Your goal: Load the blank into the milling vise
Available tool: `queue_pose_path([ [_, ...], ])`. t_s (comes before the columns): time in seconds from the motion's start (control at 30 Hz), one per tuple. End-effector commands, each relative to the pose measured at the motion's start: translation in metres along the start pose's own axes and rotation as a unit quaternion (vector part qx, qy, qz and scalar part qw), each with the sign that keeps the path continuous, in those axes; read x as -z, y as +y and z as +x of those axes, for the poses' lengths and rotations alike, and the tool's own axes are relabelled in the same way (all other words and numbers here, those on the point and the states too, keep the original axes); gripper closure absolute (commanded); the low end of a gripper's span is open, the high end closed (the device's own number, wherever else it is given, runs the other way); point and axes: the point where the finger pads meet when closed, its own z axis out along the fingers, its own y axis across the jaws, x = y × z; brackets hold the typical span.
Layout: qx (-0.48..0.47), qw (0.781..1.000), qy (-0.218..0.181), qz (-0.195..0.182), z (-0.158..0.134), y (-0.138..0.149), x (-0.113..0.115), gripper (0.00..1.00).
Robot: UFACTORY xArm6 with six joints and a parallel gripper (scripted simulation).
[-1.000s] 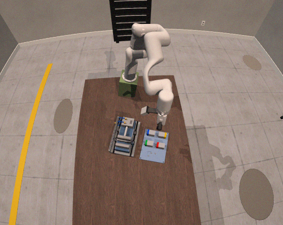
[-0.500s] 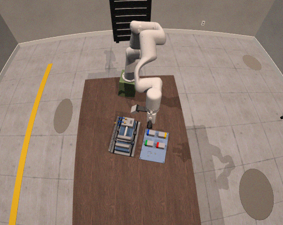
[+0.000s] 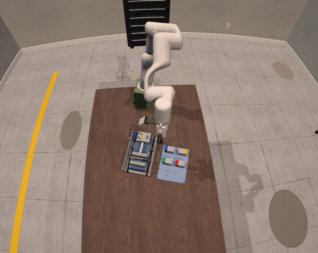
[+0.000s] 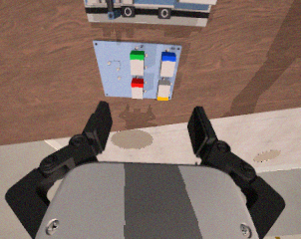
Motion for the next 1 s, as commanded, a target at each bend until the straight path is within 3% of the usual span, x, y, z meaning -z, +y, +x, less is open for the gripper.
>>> queue_pose_path([
  [0.0,0.001,1.0,-0.001,0.002,0.001,-0.001,0.002,0.0],
  [0.97,0.001,1.0,-0.001,0.002,-0.014,-0.001,0.002,0.0],
])
